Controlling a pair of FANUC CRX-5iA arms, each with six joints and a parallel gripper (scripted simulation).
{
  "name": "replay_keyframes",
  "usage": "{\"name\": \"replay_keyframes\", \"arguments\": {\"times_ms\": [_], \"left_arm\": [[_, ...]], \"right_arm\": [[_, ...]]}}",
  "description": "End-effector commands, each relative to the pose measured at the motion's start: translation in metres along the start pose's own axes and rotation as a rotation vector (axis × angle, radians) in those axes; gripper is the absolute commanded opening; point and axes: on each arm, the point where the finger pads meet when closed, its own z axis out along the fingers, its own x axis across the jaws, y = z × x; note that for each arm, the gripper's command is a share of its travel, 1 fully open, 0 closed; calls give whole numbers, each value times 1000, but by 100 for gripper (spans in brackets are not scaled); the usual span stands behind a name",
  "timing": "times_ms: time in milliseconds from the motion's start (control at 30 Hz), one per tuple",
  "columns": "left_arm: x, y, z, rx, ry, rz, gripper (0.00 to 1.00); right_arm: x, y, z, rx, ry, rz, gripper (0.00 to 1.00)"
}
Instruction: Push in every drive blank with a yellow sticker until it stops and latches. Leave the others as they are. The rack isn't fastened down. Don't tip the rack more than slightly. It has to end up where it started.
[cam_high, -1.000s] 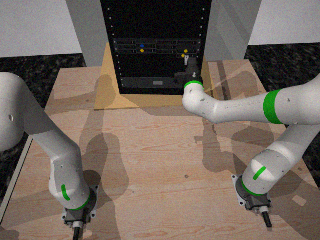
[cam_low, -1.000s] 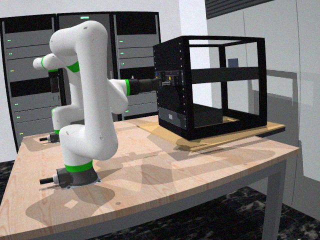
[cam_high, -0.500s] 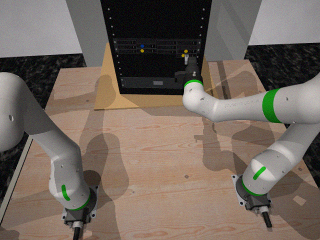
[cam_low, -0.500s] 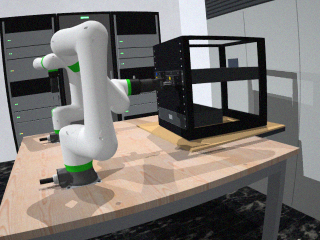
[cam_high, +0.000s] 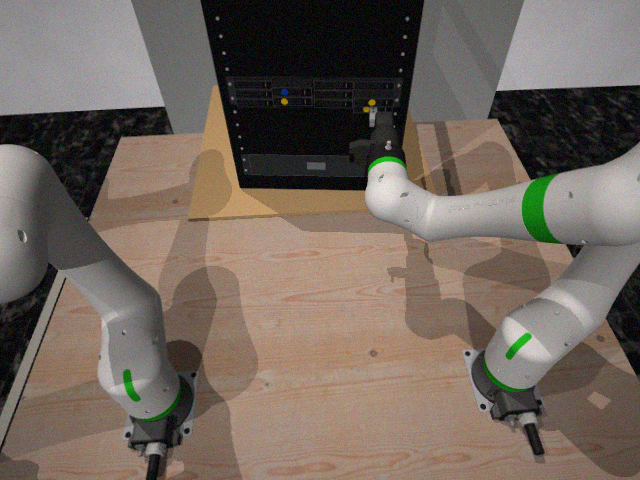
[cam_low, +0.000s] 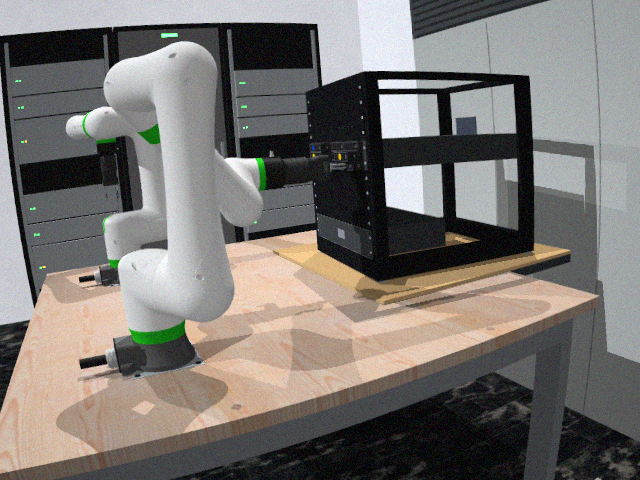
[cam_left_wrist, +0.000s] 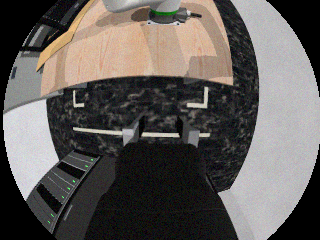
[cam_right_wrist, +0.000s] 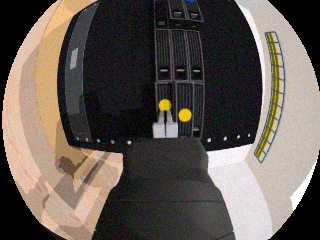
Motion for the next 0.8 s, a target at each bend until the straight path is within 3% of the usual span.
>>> {"name": "replay_keyframes", "arguments": {"times_ms": [0, 767], "left_arm": [[0, 0, -1, -2, 0, 0, 100], [0, 0, -1, -2, 0, 0, 100]], "right_arm": [[1, 0, 0, 0, 2, 1, 0], [1, 0, 11, 0, 2, 1, 0]]}}
